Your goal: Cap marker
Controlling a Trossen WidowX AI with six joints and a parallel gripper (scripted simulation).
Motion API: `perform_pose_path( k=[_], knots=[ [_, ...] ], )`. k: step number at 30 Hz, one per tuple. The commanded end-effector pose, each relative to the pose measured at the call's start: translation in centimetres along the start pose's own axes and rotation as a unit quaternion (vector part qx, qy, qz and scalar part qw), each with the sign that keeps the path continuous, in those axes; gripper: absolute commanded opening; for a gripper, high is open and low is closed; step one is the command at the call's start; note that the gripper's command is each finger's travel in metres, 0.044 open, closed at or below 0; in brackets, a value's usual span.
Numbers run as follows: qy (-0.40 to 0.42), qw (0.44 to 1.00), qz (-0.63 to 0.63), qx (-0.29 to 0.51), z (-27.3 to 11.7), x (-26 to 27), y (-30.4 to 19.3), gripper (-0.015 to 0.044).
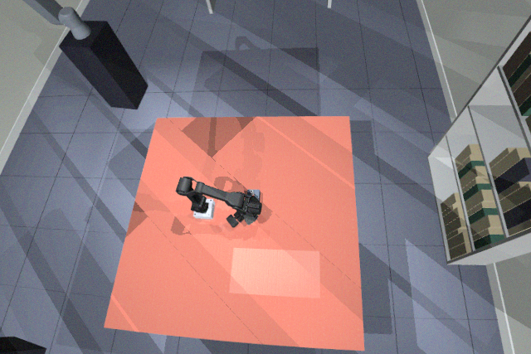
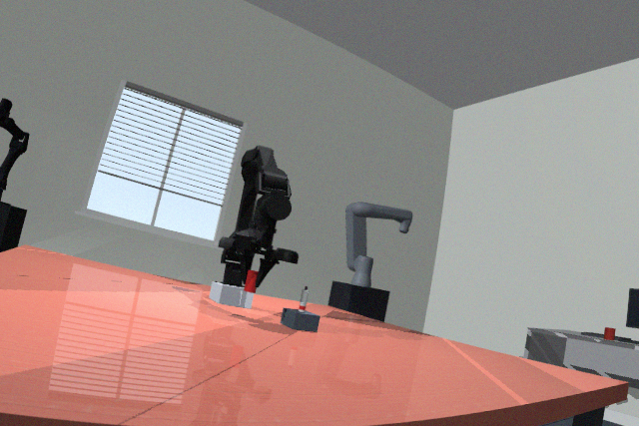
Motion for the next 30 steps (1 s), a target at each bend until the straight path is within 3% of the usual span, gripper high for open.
perform_pose_path(
  k=[1,30],
  knots=[
    [0.003,1.0,0.001,-0.002,-0.7,1.1,-0.4,0.0],
    [0.007,1.0,0.001,0.002,-4.5,8.0,-6.7,0.0]
  ],
)
Point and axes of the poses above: the point midway between the two fingers, 35 mm back from their tips, its own z axis out along the fingers, its own x axis across the jaws, y = z × x, the point moved 4 cm from there along -z, back along the fingers, and after that the axes turned 8 degrees about z, right-handed, at the moved point
